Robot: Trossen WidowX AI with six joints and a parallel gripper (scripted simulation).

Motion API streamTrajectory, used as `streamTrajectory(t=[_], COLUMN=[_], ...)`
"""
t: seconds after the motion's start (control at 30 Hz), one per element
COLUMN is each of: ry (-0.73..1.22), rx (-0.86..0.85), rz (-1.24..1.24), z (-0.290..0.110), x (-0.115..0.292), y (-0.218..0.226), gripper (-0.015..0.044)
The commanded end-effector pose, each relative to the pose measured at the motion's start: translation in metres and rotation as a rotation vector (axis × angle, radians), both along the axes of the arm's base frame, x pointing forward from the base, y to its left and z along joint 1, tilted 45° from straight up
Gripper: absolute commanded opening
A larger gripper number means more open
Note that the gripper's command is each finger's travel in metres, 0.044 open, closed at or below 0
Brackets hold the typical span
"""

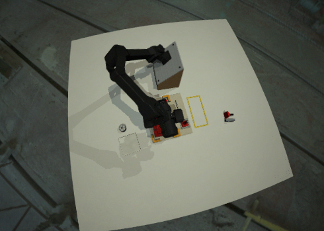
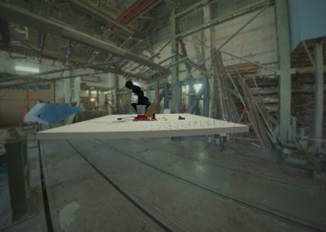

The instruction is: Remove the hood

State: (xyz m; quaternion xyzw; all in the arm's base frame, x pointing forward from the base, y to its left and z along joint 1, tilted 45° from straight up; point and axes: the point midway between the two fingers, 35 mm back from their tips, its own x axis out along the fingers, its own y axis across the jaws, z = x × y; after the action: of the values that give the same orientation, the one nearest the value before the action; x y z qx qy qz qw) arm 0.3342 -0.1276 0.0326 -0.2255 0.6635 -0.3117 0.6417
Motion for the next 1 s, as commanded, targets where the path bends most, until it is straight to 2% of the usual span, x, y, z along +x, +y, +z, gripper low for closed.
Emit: streamTrajectory(t=[0.0,0.97], ry=[0.004,0.005], rx=[-0.004,-0.006], rz=[0.003,0.003], z=[-0.002,-0.016], x=[-0.001,-0.004], y=[-0.002,-0.015], gripper=[0.0440,0.0440])
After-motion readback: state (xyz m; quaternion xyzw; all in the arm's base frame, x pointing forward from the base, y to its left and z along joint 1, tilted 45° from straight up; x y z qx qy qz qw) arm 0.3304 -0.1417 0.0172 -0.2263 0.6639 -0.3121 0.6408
